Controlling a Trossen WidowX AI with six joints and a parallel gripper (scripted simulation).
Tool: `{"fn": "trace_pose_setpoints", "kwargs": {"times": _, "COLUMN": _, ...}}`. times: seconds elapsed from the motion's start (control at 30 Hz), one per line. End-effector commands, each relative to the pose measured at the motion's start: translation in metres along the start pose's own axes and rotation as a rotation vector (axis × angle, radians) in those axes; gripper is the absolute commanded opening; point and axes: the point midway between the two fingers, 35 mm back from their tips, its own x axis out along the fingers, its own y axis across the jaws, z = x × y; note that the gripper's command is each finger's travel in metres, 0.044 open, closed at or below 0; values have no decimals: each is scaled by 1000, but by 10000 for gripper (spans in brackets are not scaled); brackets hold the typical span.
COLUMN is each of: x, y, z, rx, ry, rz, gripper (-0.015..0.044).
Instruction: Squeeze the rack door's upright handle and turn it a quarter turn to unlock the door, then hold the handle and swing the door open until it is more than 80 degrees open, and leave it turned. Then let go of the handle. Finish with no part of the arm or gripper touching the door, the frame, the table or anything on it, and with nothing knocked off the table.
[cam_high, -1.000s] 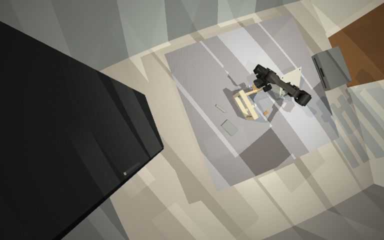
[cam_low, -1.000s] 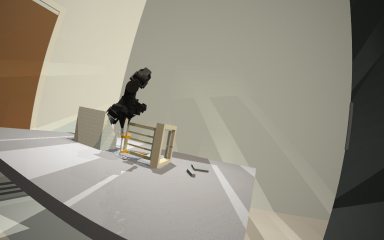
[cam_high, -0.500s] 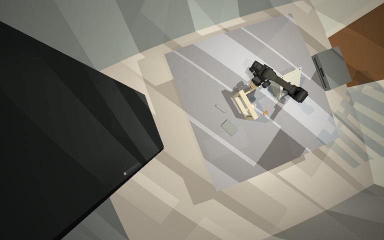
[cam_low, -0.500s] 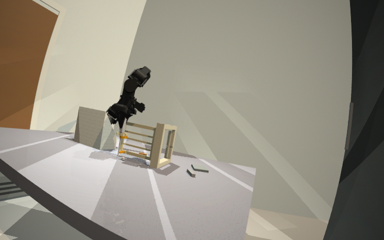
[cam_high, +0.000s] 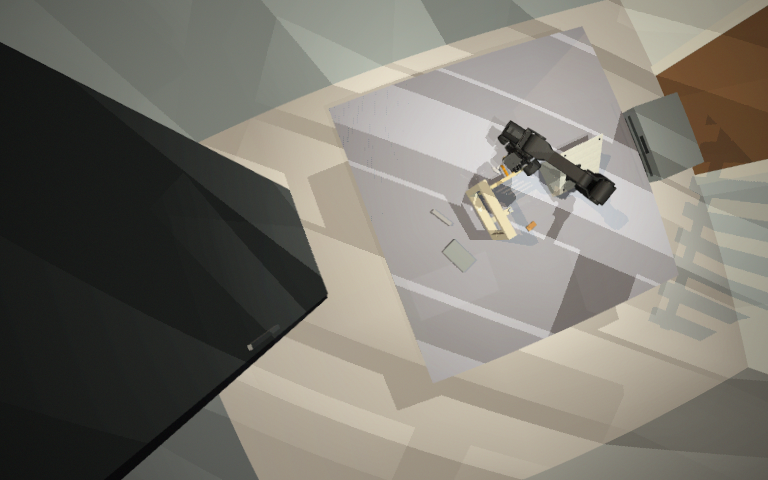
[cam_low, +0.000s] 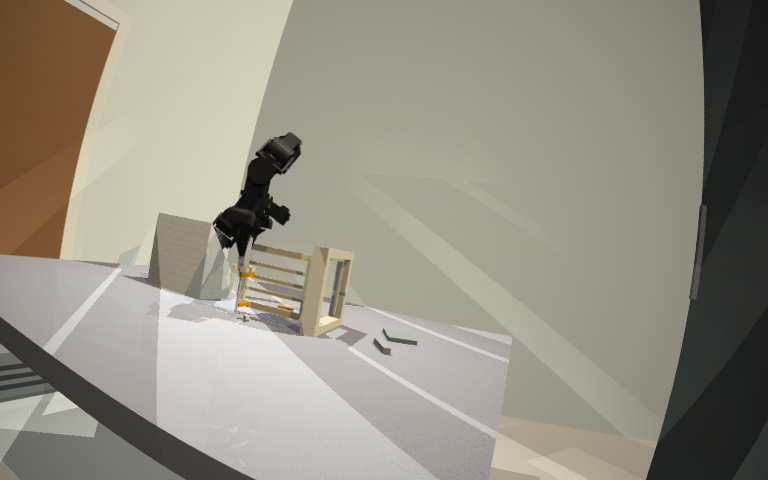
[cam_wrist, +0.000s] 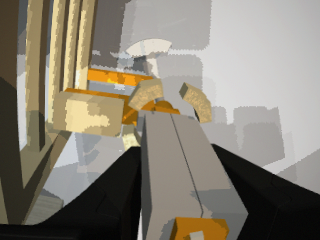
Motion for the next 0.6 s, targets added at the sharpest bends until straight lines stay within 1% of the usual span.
{"fn": "trace_pose_setpoints", "kwargs": {"times": 0.0, "x": 0, "y": 0, "z": 0, "rx": -11, "ry": 3, "rz": 2, "gripper": 178}}
{"fn": "trace_pose_setpoints", "kwargs": {"times": 0.13, "x": 0, "y": 0, "z": 0, "rx": -11, "ry": 3, "rz": 2, "gripper": 283}}
{"fn": "trace_pose_setpoints", "kwargs": {"times": 0.17, "x": 0, "y": 0, "z": 0, "rx": -11, "ry": 3, "rz": 2, "gripper": 293}}
{"fn": "trace_pose_setpoints", "kwargs": {"times": 0.57, "x": -15, "y": -1, "z": 1, "rx": -11, "ry": 4, "rz": 1, "gripper": 293}}
